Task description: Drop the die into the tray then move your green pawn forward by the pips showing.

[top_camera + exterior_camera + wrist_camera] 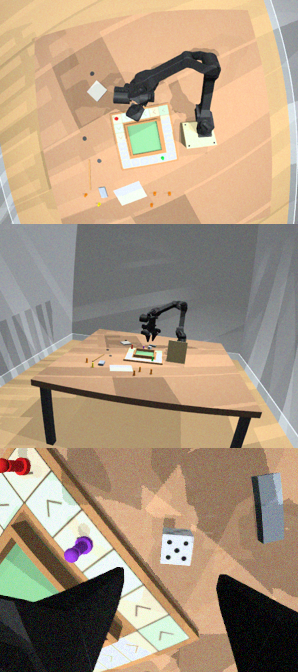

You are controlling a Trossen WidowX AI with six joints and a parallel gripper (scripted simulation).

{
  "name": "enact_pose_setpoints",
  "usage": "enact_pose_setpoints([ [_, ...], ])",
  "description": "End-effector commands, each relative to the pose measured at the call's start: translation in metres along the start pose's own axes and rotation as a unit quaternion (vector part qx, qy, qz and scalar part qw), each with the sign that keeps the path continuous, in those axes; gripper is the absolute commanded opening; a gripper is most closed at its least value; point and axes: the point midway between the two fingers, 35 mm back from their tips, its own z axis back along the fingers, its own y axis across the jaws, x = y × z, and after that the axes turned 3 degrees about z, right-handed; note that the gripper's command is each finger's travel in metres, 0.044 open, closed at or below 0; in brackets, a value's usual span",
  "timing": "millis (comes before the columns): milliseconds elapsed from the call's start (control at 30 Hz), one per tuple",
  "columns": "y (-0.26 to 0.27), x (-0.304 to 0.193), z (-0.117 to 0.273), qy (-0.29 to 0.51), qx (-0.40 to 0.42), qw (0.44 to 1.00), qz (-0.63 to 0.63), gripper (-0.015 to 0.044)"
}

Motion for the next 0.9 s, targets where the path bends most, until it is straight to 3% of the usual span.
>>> enact_pose_setpoints([
  [0, -0.005, 0.0, -0.012, 0.001, 0.002, 1.0, -0.006, 0.0275],
  [867, -0.006, 0.001, -0.054, 0.001, 0.001, 1.0, -0.006, 0.0275],
])
